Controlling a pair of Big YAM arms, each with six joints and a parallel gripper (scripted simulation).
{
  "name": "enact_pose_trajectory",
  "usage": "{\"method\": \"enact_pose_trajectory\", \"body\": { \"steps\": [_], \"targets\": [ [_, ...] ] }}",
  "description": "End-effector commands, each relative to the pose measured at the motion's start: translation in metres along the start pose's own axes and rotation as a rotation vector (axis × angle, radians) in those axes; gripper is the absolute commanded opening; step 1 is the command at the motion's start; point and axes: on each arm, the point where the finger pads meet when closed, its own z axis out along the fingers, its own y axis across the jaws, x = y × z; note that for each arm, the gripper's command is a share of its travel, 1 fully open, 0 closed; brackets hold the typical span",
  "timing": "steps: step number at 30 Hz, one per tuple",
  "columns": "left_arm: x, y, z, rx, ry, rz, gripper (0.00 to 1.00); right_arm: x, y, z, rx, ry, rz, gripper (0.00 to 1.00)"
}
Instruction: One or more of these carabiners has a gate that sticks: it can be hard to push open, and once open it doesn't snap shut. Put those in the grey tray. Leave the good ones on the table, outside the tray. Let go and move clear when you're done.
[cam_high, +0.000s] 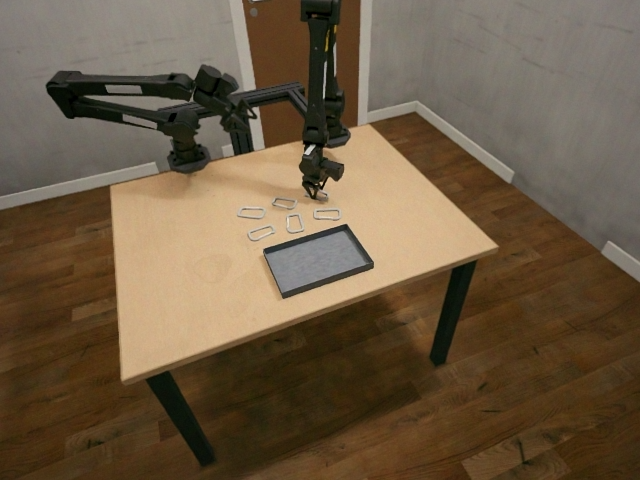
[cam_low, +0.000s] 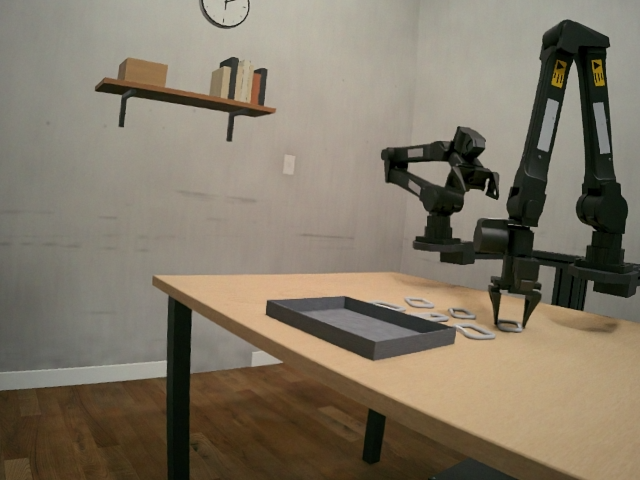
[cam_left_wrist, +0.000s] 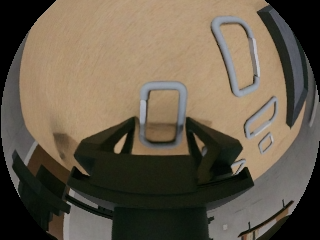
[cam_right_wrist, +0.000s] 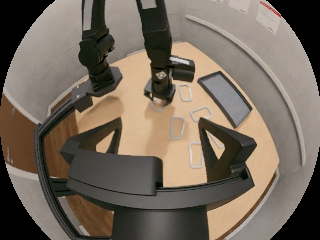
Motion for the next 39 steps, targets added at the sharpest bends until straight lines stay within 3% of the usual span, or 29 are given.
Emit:
{"method": "enact_pose_trajectory", "body": {
  "steps": [1, 2, 3, 9, 11, 16, 18, 21, 33, 35, 39],
  "targets": [
    [-0.001, -0.001, 0.000, 0.004, -0.002, 0.001, 0.69, -0.005, -0.001, -0.002, 0.003, -0.006, 0.010, 1.00],
    [-0.001, -0.001, 0.000, 0.004, -0.002, 0.001, 0.80, -0.005, -0.001, -0.002, 0.003, -0.006, 0.010, 1.00],
    [-0.001, -0.001, 0.000, 0.004, -0.002, 0.001, 0.83, -0.005, -0.001, -0.002, 0.003, -0.006, 0.010, 1.00],
    [-0.001, -0.001, 0.000, 0.004, -0.002, 0.001, 0.83, -0.005, -0.001, -0.002, 0.003, -0.006, 0.010, 1.00],
    [-0.001, -0.018, -0.006, 0.045, -0.013, -0.005, 1.00, -0.005, -0.001, -0.002, 0.003, -0.006, 0.010, 1.00],
    [-0.002, -0.081, -0.030, 0.156, -0.065, 0.134, 1.00, -0.005, -0.001, -0.002, 0.003, -0.006, 0.010, 1.00],
    [-0.002, -0.081, -0.030, 0.156, -0.065, 0.134, 1.00, -0.005, -0.001, -0.002, 0.003, -0.006, 0.010, 1.00],
    [-0.009, -0.091, -0.038, 0.169, -0.072, 0.281, 1.00, -0.005, -0.001, -0.002, 0.003, -0.006, 0.010, 1.00],
    [-0.015, -0.079, -0.048, 0.145, -0.008, 0.781, 1.00, -0.005, -0.001, -0.002, 0.003, -0.006, 0.010, 1.00],
    [-0.015, -0.079, -0.048, 0.145, -0.008, 0.781, 1.00, -0.005, -0.001, -0.002, 0.003, -0.006, 0.010, 1.00],
    [-0.016, -0.073, -0.050, 0.146, 0.016, 0.935, 1.00, -0.005, -0.001, -0.002, 0.003, -0.006, 0.010, 1.00]
  ]
}}
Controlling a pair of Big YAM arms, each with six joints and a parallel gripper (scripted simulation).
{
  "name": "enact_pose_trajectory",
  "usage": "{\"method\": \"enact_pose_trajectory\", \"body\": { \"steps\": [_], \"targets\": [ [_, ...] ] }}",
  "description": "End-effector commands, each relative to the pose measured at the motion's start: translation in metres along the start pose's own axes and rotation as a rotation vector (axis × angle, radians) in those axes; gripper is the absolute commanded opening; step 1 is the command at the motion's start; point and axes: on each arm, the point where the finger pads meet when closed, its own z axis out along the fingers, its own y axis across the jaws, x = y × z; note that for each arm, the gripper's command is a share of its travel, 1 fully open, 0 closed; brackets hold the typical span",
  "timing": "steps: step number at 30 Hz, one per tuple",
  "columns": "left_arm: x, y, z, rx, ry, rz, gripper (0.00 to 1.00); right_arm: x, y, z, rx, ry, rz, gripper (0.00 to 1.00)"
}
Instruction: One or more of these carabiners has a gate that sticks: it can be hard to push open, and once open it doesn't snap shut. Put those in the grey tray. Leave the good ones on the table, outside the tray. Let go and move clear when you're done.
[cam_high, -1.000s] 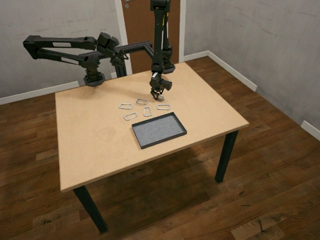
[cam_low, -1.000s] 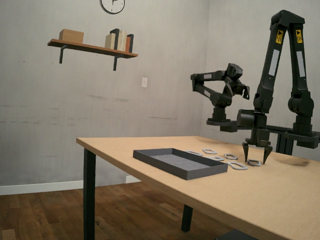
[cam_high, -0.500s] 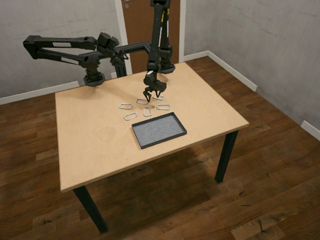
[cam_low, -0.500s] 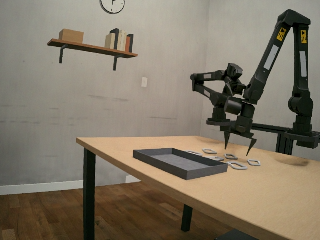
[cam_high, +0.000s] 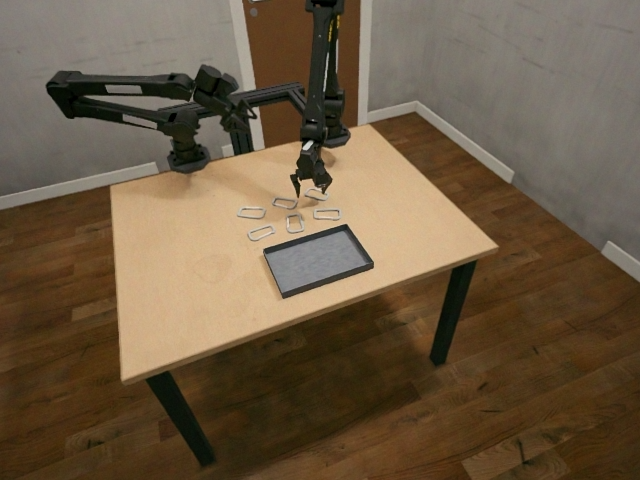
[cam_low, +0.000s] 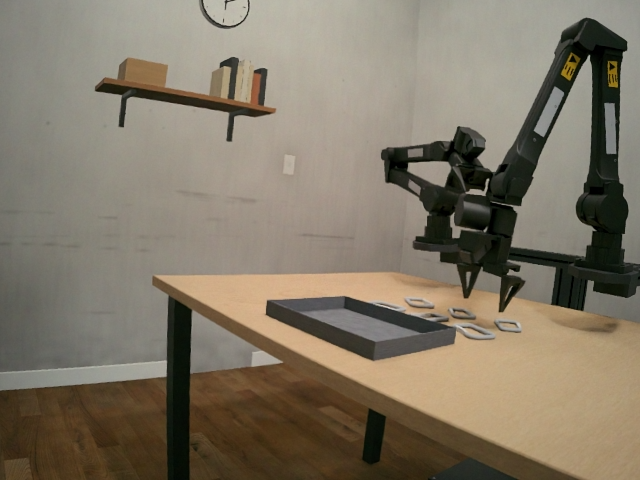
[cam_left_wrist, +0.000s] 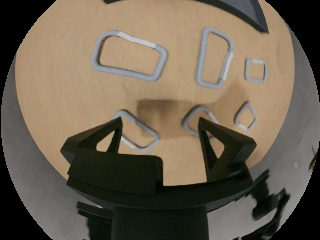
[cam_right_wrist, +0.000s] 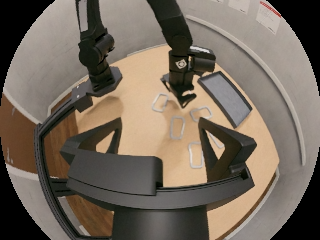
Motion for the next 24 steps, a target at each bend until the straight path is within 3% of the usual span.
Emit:
{"method": "enact_pose_trajectory", "body": {
  "steps": [1, 11, 14, 24],
  "targets": [
    [-0.010, -0.001, -0.010, 0.029, 0.009, 0.220, 1.00, -0.005, -0.001, -0.002, 0.003, -0.006, 0.010, 1.00],
    [-0.001, 0.011, -0.019, 0.096, 0.073, 0.592, 1.00, -0.005, -0.001, -0.002, 0.003, -0.006, 0.010, 1.00],
    [0.003, 0.013, -0.017, 0.101, 0.091, 0.630, 1.00, -0.005, -0.001, -0.002, 0.003, -0.006, 0.010, 1.00],
    [0.013, 0.022, -0.029, 0.215, 0.114, 1.010, 1.00, -0.005, -0.001, -0.002, 0.003, -0.006, 0.010, 1.00]
  ]
}}
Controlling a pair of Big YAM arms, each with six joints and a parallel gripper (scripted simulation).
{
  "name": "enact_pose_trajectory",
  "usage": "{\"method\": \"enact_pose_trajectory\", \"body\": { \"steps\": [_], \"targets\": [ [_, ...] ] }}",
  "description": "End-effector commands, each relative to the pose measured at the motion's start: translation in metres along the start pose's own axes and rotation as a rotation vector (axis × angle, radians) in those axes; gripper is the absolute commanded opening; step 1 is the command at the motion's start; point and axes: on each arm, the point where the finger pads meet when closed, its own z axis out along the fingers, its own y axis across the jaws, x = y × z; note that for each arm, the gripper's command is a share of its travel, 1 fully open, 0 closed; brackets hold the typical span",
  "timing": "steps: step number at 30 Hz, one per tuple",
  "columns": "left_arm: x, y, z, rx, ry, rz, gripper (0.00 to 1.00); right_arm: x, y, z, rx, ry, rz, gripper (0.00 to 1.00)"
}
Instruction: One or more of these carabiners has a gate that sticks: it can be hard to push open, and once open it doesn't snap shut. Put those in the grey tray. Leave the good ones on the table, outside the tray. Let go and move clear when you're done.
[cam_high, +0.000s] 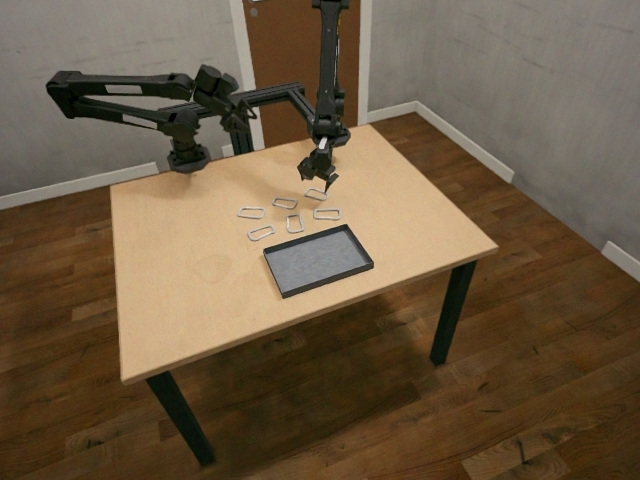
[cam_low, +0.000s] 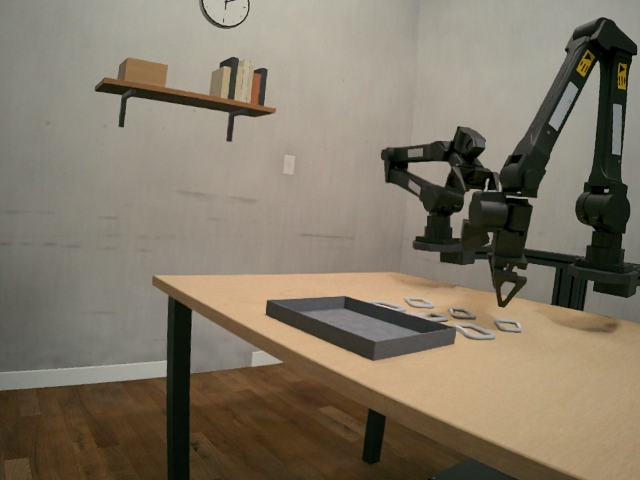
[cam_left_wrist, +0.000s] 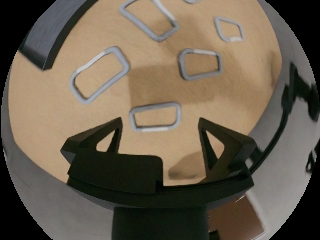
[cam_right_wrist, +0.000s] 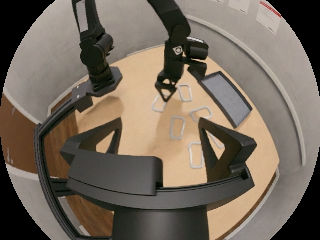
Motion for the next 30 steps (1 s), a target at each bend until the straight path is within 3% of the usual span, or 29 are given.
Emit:
{"method": "enact_pose_trajectory", "body": {
  "steps": [1, 6, 21, 24, 30],
  "targets": [
    [-0.002, 0.004, -0.008, 0.038, -0.005, 0.237, 1.00, -0.005, -0.001, -0.002, 0.003, -0.006, 0.010, 1.00],
    [-0.002, 0.003, -0.014, 0.056, -0.023, 0.345, 1.00, -0.005, -0.001, -0.002, 0.003, -0.006, 0.010, 1.00],
    [0.015, -0.006, -0.034, 0.173, -0.125, 0.904, 1.00, -0.005, -0.001, -0.002, 0.003, -0.006, 0.010, 1.00],
    [0.018, -0.007, -0.032, 0.187, -0.127, 0.937, 1.00, -0.005, -0.001, -0.002, 0.003, -0.006, 0.010, 1.00],
    [0.021, -0.010, -0.045, 0.201, -0.214, 1.172, 1.00, -0.005, -0.001, -0.002, 0.003, -0.006, 0.010, 1.00]
  ]
}}
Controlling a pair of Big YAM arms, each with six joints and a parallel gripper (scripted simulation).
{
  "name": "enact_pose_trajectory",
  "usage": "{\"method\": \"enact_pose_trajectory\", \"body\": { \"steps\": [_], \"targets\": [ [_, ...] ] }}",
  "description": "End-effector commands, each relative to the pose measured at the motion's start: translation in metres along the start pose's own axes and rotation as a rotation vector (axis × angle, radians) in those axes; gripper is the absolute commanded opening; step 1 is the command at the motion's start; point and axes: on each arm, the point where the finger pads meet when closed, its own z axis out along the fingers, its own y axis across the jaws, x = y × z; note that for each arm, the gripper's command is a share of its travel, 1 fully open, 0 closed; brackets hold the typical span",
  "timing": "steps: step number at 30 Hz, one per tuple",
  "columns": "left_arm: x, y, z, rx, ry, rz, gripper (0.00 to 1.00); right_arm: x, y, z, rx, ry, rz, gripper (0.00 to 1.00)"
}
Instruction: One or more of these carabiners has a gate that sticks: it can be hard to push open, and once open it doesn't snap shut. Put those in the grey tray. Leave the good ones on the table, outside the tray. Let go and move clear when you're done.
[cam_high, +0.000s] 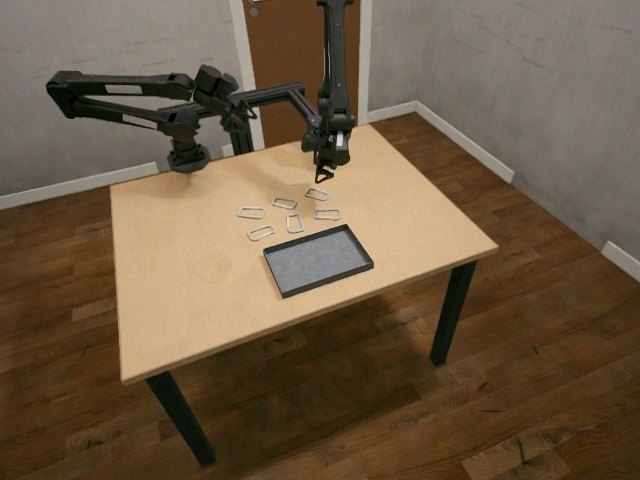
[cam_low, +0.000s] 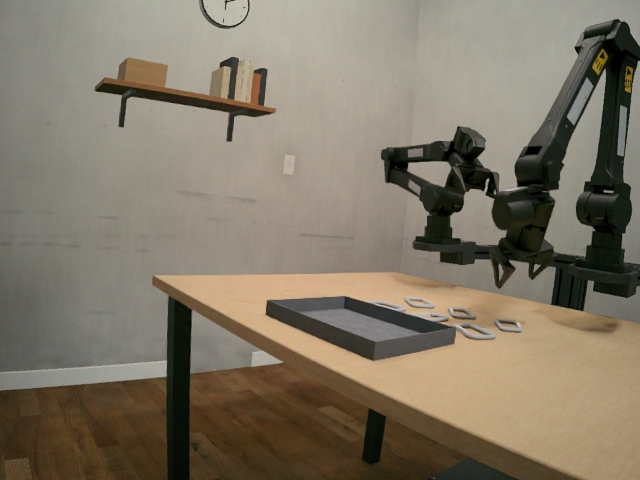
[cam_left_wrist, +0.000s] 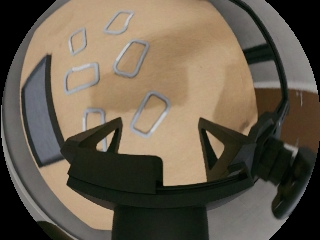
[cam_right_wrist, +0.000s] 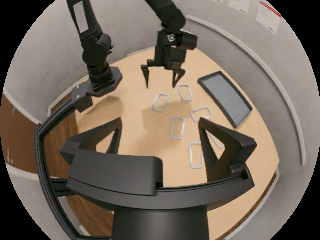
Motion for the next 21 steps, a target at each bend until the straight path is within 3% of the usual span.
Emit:
{"method": "enact_pose_trajectory", "body": {
  "steps": [1, 8, 21],
  "targets": [
    [-0.003, 0.007, -0.015, -0.016, -0.042, 0.241, 1.00, -0.005, -0.001, -0.002, 0.003, -0.006, 0.010, 1.00],
    [-0.005, 0.000, -0.020, -0.015, -0.098, 0.370, 1.00, -0.005, -0.001, -0.002, 0.003, -0.006, 0.010, 1.00],
    [-0.008, 0.000, -0.023, -0.023, -0.109, 0.375, 1.00, -0.005, -0.001, -0.002, 0.003, -0.006, 0.010, 1.00]
  ]
}}
